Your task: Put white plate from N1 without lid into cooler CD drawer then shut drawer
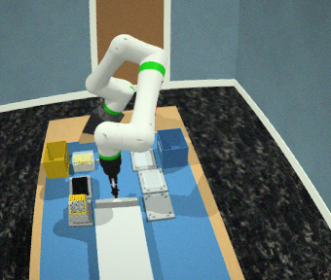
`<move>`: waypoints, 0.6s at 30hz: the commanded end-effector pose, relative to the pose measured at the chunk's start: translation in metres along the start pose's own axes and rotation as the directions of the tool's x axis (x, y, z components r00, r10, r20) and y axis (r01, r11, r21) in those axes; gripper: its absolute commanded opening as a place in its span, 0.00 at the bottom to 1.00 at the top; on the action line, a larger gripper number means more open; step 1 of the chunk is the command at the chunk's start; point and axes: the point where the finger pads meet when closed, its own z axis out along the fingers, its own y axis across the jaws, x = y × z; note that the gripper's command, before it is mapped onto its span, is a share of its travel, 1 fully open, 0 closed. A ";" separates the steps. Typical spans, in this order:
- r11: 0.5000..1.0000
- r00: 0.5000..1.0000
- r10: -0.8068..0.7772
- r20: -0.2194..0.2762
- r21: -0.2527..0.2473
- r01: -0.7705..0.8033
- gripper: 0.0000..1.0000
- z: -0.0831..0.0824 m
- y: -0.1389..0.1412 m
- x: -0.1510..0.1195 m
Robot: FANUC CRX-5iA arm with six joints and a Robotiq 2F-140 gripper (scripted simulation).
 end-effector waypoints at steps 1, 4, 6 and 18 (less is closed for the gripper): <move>1.000 1.000 0.000 0.000 0.000 0.000 0.00 0.000 0.002 0.000; 1.000 1.000 0.000 0.000 0.000 0.000 0.00 0.000 0.006 0.000; 1.000 1.000 0.000 0.000 0.000 0.000 0.00 0.000 0.008 0.000; 1.000 1.000 0.000 0.000 0.000 0.000 0.00 0.000 0.022 0.000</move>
